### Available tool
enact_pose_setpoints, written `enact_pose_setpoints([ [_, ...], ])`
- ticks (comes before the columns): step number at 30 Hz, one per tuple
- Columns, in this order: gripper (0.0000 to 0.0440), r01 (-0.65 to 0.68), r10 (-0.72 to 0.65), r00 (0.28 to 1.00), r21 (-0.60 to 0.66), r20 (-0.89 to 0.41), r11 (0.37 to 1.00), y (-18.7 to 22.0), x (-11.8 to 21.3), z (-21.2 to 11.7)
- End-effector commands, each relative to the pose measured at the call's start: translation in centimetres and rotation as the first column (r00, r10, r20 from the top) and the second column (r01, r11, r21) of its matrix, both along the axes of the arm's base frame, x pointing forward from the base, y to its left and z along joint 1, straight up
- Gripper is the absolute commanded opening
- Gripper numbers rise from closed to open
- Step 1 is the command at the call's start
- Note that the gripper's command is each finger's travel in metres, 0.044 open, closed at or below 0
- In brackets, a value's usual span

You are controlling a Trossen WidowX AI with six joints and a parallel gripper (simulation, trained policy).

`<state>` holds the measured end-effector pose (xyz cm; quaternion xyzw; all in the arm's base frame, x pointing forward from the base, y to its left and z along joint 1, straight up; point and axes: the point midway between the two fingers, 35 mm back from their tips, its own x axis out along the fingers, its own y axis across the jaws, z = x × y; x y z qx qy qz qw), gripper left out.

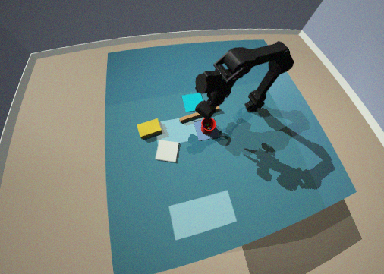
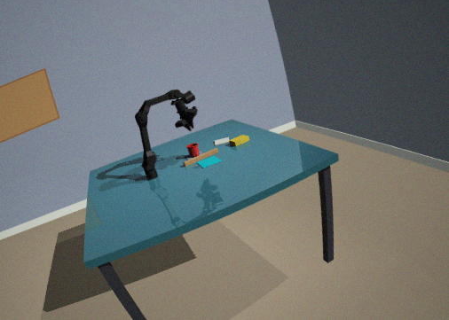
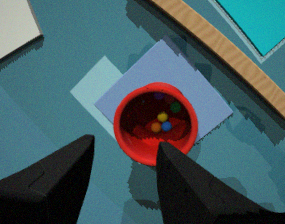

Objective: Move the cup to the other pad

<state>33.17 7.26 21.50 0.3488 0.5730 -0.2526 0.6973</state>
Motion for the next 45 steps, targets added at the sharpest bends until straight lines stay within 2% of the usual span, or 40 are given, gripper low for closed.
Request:
enact_pose_setpoints([
  [1, 0.0139, 0.012, -0.013, 0.998, -0.021, -0.056, 1.0, -0.2, -0.4, -1.0],
  [17, 0.0158, 0.035, -0.058, 0.973, -0.102, -0.224, 0.994, -0.9, -1.7, -6.0],
  [40, 0.018, -0.022, -0.026, 0.947, -0.146, -0.321, 0.989, -0.7, -3.0, -13.6],
  [43, 0.0179, -0.045, -0.004, 0.944, -0.143, -0.329, 0.989, -0.7, -3.2, -14.7],
  [45, 0.014, -0.062, 0.012, 0.945, -0.141, -0.327, 0.988, -0.6, -3.2, -15.3],
])
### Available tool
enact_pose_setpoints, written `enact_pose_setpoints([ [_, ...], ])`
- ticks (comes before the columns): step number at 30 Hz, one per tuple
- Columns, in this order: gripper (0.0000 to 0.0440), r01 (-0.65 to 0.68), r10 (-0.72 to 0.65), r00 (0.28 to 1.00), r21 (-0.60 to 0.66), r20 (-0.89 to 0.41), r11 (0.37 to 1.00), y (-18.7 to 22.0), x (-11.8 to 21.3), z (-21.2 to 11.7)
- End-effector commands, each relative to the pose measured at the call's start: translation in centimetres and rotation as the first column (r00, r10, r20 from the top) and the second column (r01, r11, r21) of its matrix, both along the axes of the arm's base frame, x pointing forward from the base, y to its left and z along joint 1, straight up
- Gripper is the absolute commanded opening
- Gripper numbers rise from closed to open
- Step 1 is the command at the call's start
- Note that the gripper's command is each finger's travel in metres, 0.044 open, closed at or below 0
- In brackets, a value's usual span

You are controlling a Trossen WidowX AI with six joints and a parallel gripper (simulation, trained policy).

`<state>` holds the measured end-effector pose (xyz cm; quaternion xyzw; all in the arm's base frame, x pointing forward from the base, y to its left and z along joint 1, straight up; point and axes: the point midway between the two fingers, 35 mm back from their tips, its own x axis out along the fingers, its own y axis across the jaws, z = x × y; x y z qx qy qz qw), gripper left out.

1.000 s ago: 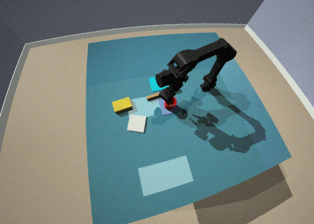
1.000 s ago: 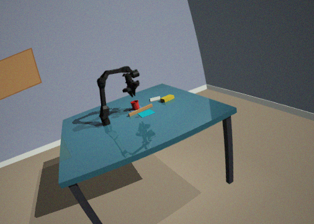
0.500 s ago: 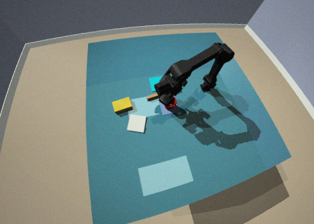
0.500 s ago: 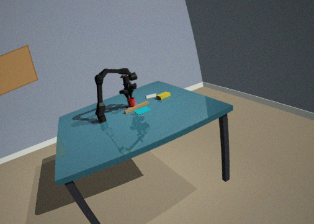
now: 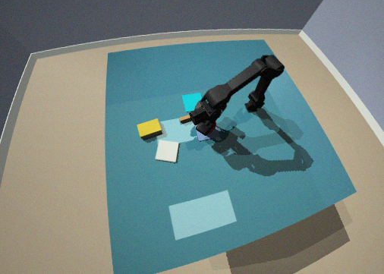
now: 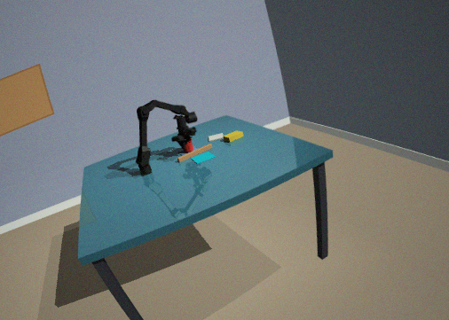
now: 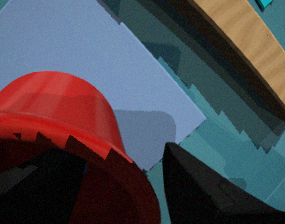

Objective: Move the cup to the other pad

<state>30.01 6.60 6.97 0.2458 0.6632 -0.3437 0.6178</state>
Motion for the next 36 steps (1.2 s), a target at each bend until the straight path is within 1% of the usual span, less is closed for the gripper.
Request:
enact_pose_setpoints([
  [1, 0.0115, -0.033, 0.033, 0.999, 0.002, 0.002, 0.999, 0.0, -0.1, -1.0],
  [5, 0.0028, -0.064, 0.064, 0.998, 0.0, 0.007, 0.998, -0.2, -0.1, -1.5],
  [6, 0.0016, -0.069, 0.069, 0.998, 0.0, 0.01, 0.998, -0.2, -0.1, -1.5],
  [7, 0.0012, -0.072, 0.072, 0.997, -0.001, 0.014, 0.997, -0.3, 0.0, -1.4],
  [21, 0.0008, -0.037, 0.036, 0.997, 0.016, 0.074, 0.999, -0.6, 0.5, 0.9],
  [26, 0.0, -0.001, -0.001, 0.995, 0.022, 0.099, 1.0, -1.0, 0.7, 2.4],
  [36, 0.0001, 0.082, -0.088, 0.983, 0.043, 0.159, 0.996, -2.2, 1.3, 5.6],
])
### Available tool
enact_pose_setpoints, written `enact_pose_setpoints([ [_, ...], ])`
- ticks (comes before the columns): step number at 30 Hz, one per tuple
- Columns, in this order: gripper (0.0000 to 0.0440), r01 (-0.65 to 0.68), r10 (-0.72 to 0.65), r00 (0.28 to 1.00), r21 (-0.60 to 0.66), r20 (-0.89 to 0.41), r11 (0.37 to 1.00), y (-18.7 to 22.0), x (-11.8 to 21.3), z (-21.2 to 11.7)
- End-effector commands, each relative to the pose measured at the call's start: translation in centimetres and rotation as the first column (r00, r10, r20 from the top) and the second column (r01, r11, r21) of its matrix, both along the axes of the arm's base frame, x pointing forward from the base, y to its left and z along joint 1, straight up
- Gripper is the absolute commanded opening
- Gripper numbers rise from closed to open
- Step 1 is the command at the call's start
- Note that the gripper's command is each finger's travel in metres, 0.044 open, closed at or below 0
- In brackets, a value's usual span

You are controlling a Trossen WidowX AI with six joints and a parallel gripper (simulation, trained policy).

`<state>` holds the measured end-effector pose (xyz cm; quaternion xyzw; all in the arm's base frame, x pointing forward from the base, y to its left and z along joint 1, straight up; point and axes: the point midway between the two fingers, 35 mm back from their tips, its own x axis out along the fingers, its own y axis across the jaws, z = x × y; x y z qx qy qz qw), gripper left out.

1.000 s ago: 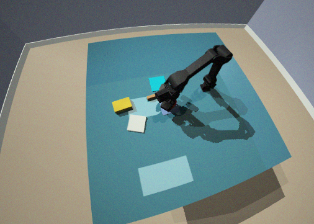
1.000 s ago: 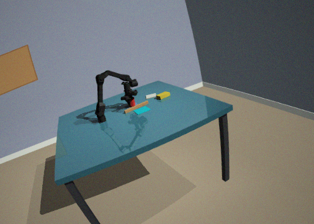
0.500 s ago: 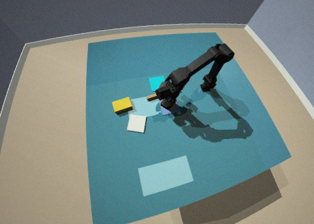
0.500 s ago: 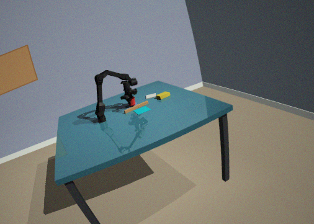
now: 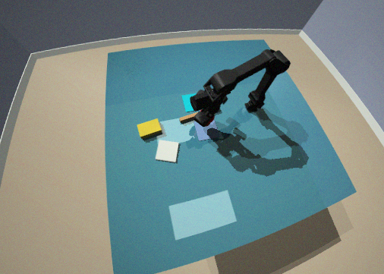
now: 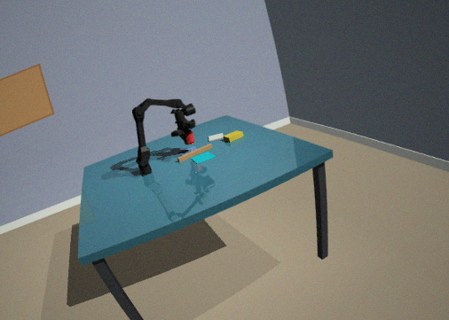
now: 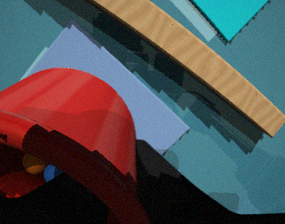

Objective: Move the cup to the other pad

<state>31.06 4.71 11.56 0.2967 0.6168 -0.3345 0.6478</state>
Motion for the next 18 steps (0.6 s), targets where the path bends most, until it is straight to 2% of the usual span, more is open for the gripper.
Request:
enact_pose_setpoints([
  [1, 0.0001, 0.034, -0.034, 0.999, 0.011, 0.031, 0.999, -0.5, 0.4, 1.3],
  [18, 0.0, 0.153, -0.154, 0.977, 0.018, 0.15, 0.988, -5.4, 2.7, 3.3],
])
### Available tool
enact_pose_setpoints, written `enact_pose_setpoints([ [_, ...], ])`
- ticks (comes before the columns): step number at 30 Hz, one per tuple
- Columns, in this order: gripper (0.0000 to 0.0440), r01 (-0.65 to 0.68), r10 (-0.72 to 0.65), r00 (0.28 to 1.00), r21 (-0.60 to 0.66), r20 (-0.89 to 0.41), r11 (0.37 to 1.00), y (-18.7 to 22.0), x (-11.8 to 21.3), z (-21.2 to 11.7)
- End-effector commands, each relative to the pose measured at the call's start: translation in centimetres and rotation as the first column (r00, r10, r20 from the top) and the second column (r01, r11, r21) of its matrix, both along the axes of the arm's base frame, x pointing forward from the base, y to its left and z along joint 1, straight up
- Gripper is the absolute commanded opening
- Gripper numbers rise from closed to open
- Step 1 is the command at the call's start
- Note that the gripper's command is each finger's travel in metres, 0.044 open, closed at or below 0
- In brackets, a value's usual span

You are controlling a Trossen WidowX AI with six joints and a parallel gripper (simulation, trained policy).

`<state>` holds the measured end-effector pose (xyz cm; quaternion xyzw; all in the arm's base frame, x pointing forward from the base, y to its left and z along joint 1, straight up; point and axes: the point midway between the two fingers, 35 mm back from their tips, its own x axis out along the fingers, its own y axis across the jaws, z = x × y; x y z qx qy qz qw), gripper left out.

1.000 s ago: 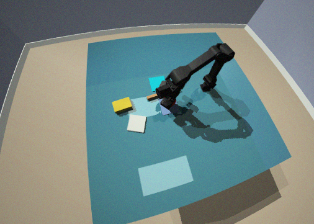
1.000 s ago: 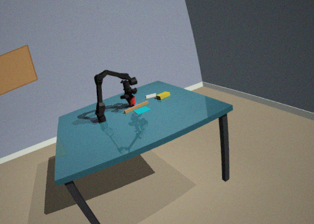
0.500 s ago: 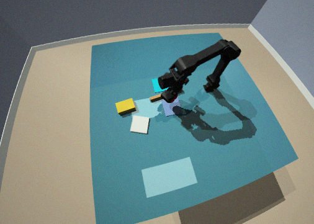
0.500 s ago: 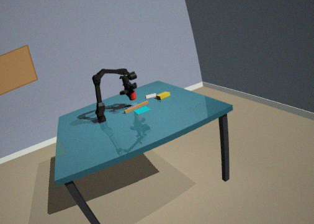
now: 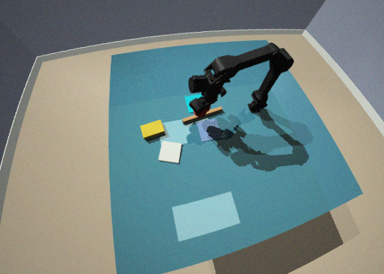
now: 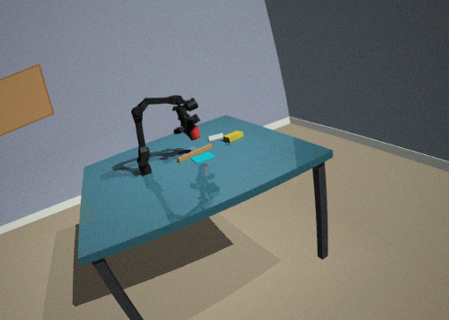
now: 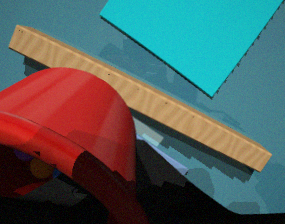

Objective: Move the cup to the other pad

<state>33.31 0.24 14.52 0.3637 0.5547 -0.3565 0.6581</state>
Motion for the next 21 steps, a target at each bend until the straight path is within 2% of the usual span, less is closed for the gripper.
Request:
enact_pose_setpoints([
  [1, 0.0, 0.021, -0.021, 0.999, -0.008, 0.032, 1.0, -1.3, 0.6, 0.3],
  [21, 0.0, 0.145, -0.141, 0.985, -0.027, 0.098, 0.989, -8.1, 1.5, -2.1],
])
